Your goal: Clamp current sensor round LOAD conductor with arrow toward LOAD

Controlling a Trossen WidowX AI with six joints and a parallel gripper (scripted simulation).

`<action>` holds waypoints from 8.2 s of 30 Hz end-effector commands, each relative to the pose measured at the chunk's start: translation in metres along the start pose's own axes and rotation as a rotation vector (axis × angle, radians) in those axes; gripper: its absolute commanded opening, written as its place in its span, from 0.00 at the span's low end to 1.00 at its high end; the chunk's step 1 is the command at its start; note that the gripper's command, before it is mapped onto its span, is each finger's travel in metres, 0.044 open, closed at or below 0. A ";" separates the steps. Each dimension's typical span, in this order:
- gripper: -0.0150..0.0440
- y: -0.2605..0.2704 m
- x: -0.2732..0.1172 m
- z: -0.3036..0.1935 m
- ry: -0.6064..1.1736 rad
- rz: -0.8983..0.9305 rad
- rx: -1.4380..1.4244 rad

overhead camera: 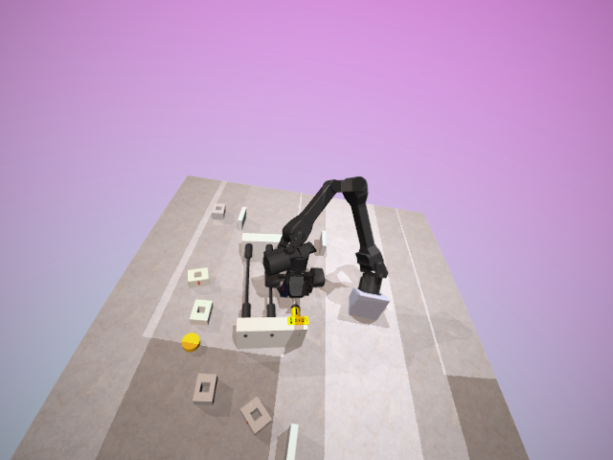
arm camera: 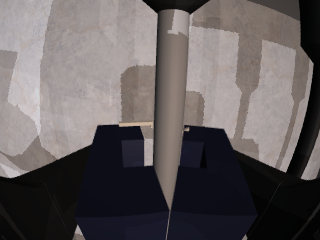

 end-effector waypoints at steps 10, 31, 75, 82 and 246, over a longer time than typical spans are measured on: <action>0.25 0.001 -0.014 0.001 -0.002 -0.015 -0.007; 0.25 0.001 -0.014 0.001 -0.002 -0.015 -0.007; 0.74 0.001 -0.011 -0.001 0.003 -0.006 -0.007; 0.96 0.002 -0.011 0.000 0.002 -0.007 -0.008; 1.00 0.004 -0.116 0.003 -0.006 -0.014 -0.008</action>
Point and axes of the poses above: the point midway between the two fingers, 35 mm back from their tips, its own x axis out along the fingers, its own y axis across the jaws, z = x × y, the point moved 2 cm from there along -x, back along the fingers, and after that the axes turned 15 degrees about x, right-handed, at the moved point
